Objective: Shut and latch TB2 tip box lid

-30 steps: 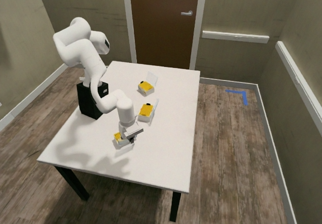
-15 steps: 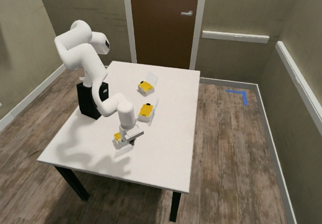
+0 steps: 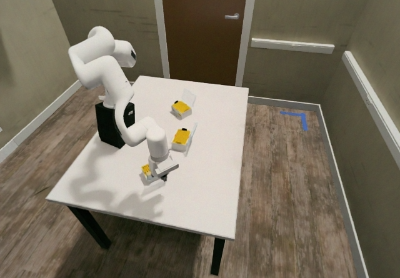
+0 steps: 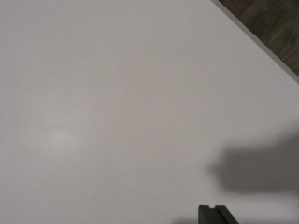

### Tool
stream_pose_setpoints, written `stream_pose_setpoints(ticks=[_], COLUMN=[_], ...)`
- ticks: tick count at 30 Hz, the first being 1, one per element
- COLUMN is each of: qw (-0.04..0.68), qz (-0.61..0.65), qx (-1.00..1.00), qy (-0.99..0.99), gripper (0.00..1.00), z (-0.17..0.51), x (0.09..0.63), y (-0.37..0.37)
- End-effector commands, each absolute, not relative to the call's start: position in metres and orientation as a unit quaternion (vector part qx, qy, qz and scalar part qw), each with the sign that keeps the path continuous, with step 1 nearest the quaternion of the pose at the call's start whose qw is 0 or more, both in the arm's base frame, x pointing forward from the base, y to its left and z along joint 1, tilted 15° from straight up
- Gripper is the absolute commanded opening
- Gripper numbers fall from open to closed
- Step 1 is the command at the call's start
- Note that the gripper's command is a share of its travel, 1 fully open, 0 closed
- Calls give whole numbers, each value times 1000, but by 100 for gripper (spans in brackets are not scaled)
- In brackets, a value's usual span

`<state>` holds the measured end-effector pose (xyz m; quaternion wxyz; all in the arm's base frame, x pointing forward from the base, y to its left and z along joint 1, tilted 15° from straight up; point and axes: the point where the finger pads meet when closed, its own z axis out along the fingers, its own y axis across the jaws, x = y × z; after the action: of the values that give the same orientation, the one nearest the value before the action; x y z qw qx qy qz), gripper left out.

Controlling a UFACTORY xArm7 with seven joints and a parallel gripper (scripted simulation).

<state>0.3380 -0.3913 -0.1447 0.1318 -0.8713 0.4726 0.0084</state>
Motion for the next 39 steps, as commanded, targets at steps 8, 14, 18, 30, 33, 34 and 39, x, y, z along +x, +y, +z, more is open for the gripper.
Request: stream_pose_setpoints(ticks=[8, 14, 18, 30, 33, 34, 39], qw=[131, 131, 131, 131, 131, 131, 131], qz=[6, 6, 6, 7, 7, 7, 7], qx=[-871, -871, -871, -871, -871, -871, -871], qy=[473, 473, 473, 473, 473, 473, 473], gripper=[0, 0, 0, 0, 0, 0, 0], z=[-141, -139, -138, -134, -133, -133, -131], x=[334, 331, 328, 319, 318, 317, 313], y=[-386, -382, -378, -366, -364, -363, -358])
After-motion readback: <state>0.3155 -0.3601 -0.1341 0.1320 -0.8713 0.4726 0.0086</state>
